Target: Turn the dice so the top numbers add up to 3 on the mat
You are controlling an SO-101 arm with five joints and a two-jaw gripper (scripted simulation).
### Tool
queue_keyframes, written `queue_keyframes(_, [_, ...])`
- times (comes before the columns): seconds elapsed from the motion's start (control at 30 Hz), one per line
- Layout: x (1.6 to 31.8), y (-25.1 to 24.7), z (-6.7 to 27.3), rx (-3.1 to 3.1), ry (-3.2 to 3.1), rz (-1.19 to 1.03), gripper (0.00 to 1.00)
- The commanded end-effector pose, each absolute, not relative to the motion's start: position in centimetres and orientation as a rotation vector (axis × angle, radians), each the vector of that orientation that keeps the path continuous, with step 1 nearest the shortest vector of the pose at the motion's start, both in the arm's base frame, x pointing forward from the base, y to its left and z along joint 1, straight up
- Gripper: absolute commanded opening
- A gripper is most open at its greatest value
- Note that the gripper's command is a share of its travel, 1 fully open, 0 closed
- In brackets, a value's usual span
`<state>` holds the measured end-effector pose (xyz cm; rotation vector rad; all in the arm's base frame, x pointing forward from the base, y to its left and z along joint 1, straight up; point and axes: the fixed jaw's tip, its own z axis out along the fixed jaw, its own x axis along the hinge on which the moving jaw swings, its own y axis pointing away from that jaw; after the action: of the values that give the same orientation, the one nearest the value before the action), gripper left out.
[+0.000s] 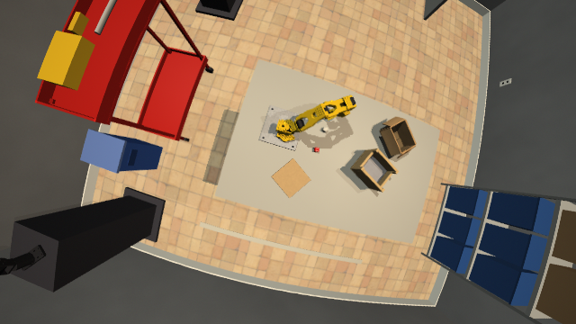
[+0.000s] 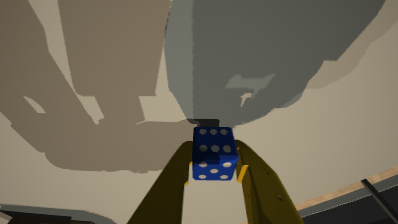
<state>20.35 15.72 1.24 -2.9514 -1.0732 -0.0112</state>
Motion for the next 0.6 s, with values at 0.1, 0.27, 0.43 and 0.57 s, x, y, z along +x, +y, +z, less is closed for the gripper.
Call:
queue_keyframes(0.1, [20.28, 15.35, 0.68, -2.957, -1.072, 0.019, 0.00])
queue_keyframes(0.27, [20.28, 15.35, 0.43, -2.957, -1.072, 0.019, 0.00])
queue_keyframes(0.43, [20.28, 15.34, 0.13, -2.957, -1.072, 0.019, 0.00])
queue_keyframes(0.57, [20.28, 15.34, 0.09, -2.957, -1.072, 0.019, 0.00])
